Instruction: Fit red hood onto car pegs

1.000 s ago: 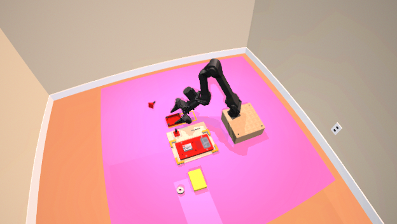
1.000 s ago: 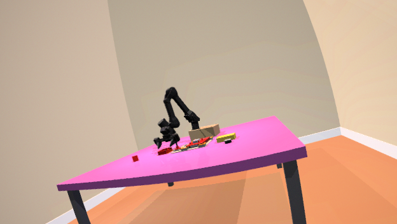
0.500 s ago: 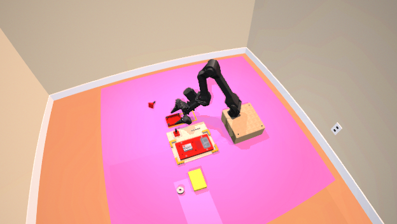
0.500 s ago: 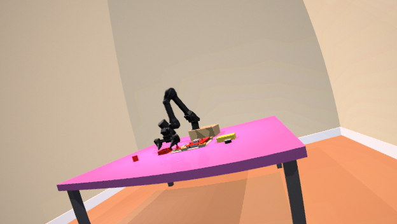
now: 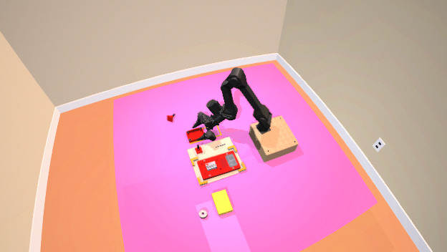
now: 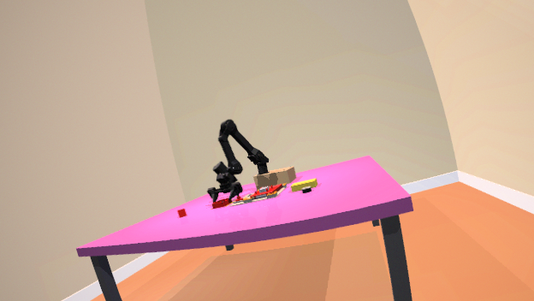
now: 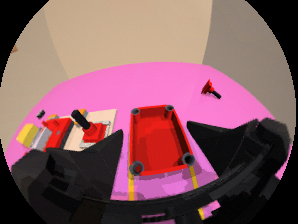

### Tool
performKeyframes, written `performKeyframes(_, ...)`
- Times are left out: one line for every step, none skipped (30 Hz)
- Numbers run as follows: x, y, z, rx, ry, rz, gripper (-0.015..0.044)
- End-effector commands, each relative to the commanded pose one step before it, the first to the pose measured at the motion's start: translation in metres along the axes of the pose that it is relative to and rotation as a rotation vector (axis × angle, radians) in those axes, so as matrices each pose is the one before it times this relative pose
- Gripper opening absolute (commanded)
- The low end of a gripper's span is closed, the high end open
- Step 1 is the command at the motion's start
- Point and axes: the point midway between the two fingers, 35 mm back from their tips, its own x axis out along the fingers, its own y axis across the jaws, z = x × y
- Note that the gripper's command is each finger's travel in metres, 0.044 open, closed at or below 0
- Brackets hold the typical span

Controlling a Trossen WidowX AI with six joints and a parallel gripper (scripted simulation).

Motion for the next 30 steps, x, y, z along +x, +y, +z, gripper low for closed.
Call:
performKeyframes(0.00116,-0.00065,-0.00178,0.0027,0.00029,-0.00416,0.0440)
performKeyframes(0.00023,0.00001,-0.00044,0.0000,0.00000,0.00000,0.0440)
performKeyframes(0.00023,0.00001,-0.00044,0.0000,0.00000,0.00000,0.0440)
performKeyframes(0.00023,0.00002,-0.00044,0.0000,0.00000,0.00000,0.0440)
performKeyframes(0.00023,0.00002,-0.00044,0.0000,0.00000,0.00000,0.0440)
performKeyframes(0.00023,0.00002,-0.00044,0.0000,0.00000,0.00000,0.0440)
performKeyframes(0.00023,0.00002,-0.00044,0.0000,0.00000,0.00000,0.0440)
performKeyframes(0.00022,0.00002,-0.00044,0.0000,0.00000,0.00000,0.0440)
performKeyframes(0.00022,0.00002,-0.00044,0.0000,0.00000,0.00000,0.0440)
performKeyframes(0.00022,0.00002,-0.00044,0.0000,0.00000,0.00000,0.0440)
performKeyframes(0.00022,0.00002,-0.00044,0.0000,0.00000,0.00000,0.0440)
performKeyframes(0.00022,0.00002,-0.00045,0.0000,0.00000,0.00000,0.0440)
performKeyframes(0.00022,0.00002,-0.00045,0.0000,0.00000,0.00000,0.0440)
performKeyframes(0.00022,0.00002,-0.00045,0.0000,0.00000,0.00000,0.0440)
performKeyframes(-0.00089,0.00062,0.00137,-0.0027,-0.00027,0.00417,0.0414)
performKeyframes(0.00000,0.00000,0.00000,0.0000,0.00000,0.00000,0.0387)
performKeyframes(0.00000,0.00000,0.00000,0.0000,0.00000,0.00000,0.0361)
performKeyframes(0.00000,0.00000,0.00000,0.0000,0.00000,0.00000,0.0335)
performKeyframes(0.00000,0.00000,0.00000,0.0000,0.00000,0.00000,0.0328)
performKeyframes(0.00000,0.00000,0.00000,0.0000,0.00000,0.00000,0.0322)
performKeyframes(0.00000,0.00000,0.00000,0.0000,0.00000,0.00000,0.0315)
performKeyframes(0.00000,0.00000,0.00000,0.0000,0.00000,0.00000,0.0308)
performKeyframes(0.00000,0.00000,0.00000,0.0000,0.00000,0.00000,0.0302)
performKeyframes(0.00000,0.00000,0.00000,0.0000,0.00000,0.00000,0.0295)
performKeyframes(0.00000,0.00000,0.00000,0.0000,0.00000,0.00000,0.0288)
performKeyframes(0.00000,0.00000,0.00000,0.0000,0.00000,0.00000,0.0282)
performKeyframes(0.00000,0.00000,0.00000,0.0000,0.00000,0.00000,0.0275)
performKeyframes(-0.00011,-0.00005,0.00032,0.0000,-0.00001,0.00000,0.0249)
performKeyframes(-0.00022,-0.00009,0.00064,0.0000,-0.00002,0.00001,0.0222)
performKeyframes(-0.00033,-0.00013,0.00093,0.0000,-0.00003,0.00001,0.0196)
